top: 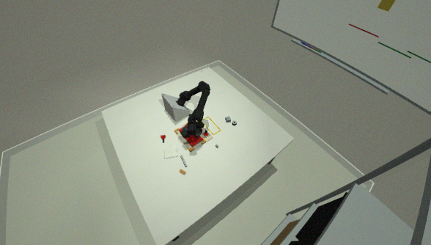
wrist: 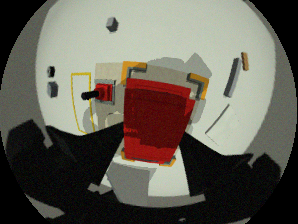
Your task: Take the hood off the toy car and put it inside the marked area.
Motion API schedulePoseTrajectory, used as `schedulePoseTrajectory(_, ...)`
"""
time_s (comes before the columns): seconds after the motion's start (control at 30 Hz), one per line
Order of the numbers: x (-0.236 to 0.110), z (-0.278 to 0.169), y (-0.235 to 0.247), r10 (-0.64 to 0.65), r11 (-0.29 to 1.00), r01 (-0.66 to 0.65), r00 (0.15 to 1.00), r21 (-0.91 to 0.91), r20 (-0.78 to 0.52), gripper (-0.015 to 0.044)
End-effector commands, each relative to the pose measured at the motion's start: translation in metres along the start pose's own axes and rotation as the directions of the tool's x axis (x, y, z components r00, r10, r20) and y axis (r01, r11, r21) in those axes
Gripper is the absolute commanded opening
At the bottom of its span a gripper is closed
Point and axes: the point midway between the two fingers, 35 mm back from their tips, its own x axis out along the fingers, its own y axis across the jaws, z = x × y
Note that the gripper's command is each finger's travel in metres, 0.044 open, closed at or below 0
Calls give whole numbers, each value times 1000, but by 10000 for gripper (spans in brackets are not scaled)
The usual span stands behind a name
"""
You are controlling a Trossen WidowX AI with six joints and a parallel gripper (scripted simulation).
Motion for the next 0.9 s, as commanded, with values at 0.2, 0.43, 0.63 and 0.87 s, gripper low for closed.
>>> schedulePoseTrajectory(0.2, -32, 2, -1, -7, 1000, 7, 1000, -8, 1, 0)
schedulePoseTrajectory(0.43, -49, 1, -1, -7, 1000, 7, 1000, -8, 1, 0)
schedulePoseTrajectory(0.63, -43, 4, 21, -7, 1000, 7, 1000, 3, 2, 0)
schedulePoseTrajectory(0.87, -46, 7, 55, -13, 1000, 13, 1000, 3, 2, 0)
